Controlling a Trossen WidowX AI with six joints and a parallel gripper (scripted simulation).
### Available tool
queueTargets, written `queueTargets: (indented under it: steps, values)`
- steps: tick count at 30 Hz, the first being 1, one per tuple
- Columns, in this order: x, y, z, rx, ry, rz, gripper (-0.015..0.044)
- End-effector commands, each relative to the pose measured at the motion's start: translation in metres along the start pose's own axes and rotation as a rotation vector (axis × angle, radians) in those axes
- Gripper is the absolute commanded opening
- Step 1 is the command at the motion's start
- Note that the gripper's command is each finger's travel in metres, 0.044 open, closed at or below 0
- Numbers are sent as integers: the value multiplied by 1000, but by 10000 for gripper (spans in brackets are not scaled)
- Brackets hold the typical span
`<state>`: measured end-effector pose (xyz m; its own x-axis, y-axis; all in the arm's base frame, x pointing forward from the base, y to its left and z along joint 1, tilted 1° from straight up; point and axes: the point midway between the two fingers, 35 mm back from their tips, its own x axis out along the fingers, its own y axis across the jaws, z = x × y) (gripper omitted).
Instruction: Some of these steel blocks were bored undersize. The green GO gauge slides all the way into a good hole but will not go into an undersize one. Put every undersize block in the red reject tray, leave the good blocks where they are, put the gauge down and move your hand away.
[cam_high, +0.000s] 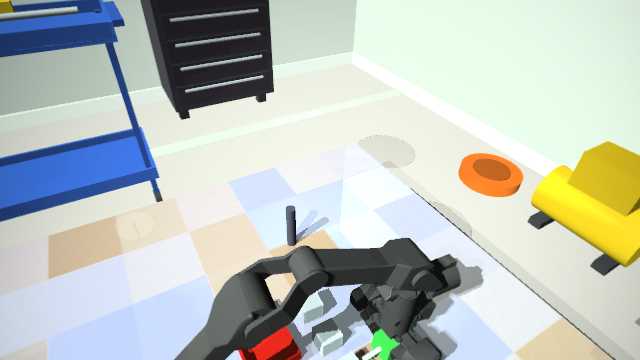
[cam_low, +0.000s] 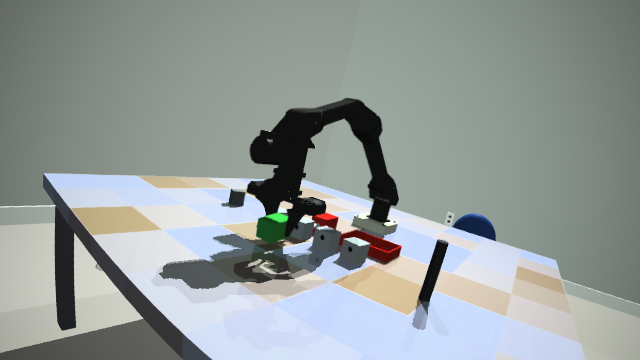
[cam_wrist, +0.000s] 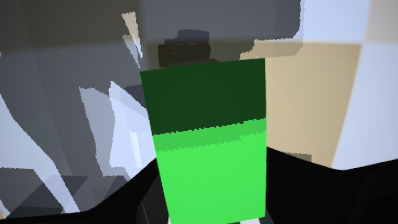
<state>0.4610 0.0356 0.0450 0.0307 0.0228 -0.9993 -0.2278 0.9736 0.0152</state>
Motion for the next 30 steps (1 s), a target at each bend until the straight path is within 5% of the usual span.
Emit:
queueTargets:
  steps: [1,30]
  values:
    - [3,1,3,5,-12,0,0]
    - [10,1,-3,5,-47,0,0]
